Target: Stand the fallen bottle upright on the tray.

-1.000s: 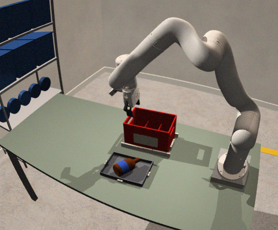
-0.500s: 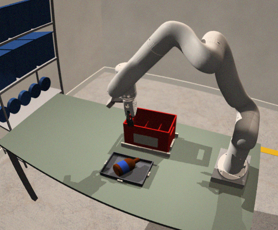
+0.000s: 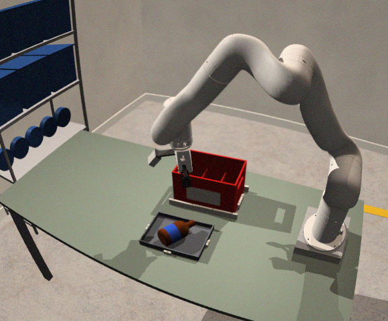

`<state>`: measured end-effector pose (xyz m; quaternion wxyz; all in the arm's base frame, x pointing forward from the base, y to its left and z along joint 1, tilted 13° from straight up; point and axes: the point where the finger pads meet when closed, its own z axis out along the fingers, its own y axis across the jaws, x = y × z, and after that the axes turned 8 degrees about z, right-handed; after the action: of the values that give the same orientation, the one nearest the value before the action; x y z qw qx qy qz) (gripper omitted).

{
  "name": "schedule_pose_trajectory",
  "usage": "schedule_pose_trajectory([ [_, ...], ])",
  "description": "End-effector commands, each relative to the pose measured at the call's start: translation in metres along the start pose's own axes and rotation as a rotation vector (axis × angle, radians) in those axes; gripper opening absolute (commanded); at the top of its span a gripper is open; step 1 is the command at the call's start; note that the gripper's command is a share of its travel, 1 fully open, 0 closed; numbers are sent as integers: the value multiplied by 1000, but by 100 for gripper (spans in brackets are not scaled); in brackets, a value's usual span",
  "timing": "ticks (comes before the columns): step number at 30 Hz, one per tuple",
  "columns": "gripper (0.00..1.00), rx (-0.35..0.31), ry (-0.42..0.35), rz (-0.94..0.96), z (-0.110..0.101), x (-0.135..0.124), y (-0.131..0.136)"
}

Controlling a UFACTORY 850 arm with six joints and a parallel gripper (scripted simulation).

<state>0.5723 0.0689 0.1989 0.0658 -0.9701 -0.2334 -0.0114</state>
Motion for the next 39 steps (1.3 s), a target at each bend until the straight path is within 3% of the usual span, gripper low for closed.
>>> schedule_pose_trajectory([
  [1,100,32,23,-123,10,1,-12],
  [18,100,65,62,-418,36,-2,-40],
  [39,100,72,77,-520,45,-4,-49],
])
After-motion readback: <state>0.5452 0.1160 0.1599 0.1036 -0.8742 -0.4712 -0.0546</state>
